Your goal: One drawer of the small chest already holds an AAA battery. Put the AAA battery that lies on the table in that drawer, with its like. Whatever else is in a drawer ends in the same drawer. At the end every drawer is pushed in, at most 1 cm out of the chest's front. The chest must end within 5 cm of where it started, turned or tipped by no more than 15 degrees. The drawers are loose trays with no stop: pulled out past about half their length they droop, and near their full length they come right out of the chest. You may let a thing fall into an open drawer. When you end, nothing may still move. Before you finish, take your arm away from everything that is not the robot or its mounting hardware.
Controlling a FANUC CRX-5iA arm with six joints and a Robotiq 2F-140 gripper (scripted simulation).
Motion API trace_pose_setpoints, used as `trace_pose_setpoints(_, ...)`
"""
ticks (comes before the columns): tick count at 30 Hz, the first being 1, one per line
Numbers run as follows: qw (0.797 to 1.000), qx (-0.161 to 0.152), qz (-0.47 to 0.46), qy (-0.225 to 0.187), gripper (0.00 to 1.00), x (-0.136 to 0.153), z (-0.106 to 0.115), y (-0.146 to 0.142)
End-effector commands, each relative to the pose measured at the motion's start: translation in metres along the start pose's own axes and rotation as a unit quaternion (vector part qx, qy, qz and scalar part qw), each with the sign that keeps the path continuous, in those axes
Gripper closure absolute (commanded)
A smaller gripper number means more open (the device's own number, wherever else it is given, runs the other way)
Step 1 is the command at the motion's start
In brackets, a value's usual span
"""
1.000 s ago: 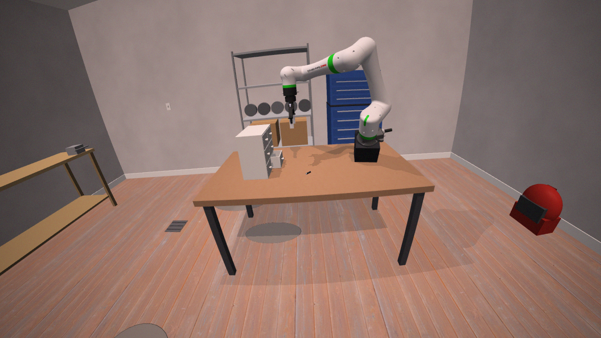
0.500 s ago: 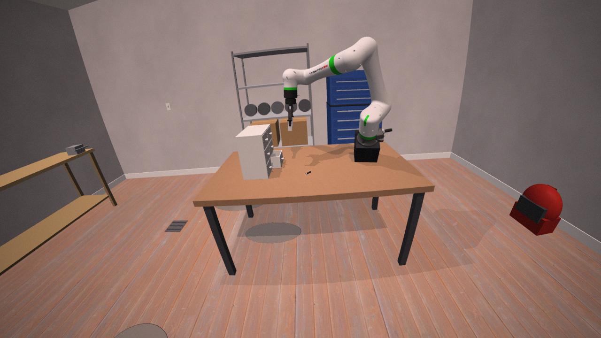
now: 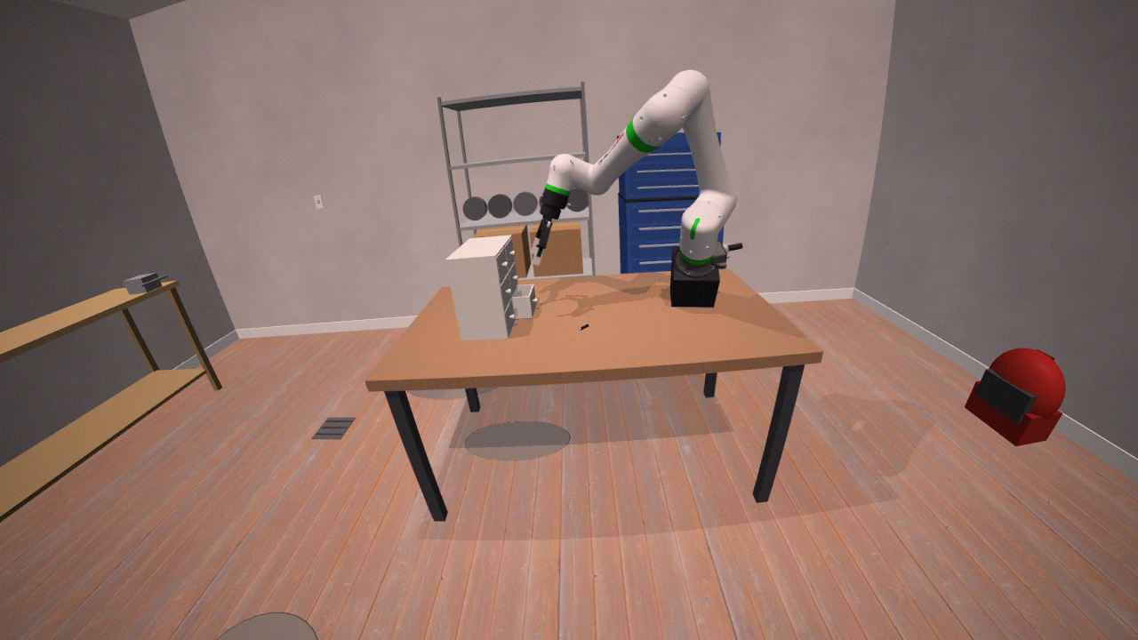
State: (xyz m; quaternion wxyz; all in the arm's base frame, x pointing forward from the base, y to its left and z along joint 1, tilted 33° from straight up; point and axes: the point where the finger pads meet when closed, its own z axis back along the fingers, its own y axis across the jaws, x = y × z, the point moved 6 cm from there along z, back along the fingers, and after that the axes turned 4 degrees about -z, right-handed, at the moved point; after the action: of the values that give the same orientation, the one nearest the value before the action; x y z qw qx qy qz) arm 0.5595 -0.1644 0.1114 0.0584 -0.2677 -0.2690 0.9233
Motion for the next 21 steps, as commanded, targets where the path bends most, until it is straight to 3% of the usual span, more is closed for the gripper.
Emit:
trace_pose_setpoints(1,0.999,0.001,0.016,0.047,0.0,-0.0002,-0.0239,0.0064)
trace_pose_setpoints(21,0.998,0.0,0.021,0.061,0.0,-0.001,-0.0308,0.0073)
